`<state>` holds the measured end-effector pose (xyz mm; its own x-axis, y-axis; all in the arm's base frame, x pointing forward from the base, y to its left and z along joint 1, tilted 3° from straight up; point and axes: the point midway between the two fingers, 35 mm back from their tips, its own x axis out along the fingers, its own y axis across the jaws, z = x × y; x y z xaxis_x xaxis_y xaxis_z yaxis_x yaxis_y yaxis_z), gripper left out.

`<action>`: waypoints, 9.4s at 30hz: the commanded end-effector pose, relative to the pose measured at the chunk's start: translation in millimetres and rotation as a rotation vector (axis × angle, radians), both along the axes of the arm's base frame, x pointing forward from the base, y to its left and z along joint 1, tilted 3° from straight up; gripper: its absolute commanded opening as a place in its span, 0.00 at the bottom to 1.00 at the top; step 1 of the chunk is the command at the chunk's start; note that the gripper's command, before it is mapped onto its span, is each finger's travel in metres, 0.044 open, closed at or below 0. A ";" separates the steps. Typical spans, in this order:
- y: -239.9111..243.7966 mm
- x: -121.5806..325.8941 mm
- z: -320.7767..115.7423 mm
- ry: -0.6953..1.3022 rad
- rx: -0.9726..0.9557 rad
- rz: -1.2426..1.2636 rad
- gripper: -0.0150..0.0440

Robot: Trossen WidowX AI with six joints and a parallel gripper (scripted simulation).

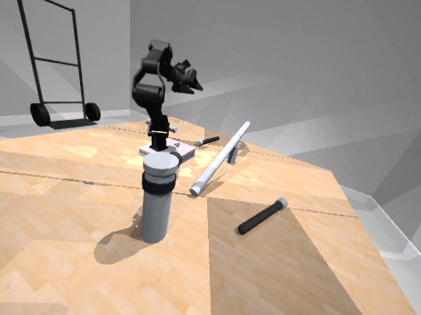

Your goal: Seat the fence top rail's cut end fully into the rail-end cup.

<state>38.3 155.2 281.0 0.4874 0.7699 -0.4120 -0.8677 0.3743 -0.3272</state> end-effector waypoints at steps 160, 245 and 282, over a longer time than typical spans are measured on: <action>-336.1 239.5 -150.3 -0.197 -1.076 0.368 0.96; -325.6 273.9 -149.9 -0.016 -1.091 0.006 0.25; -231.1 271.1 -83.2 0.309 -0.754 -0.511 1.00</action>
<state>310.7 -96.0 177.3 0.4695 -0.0022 -0.8830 -0.8508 0.2661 -0.4531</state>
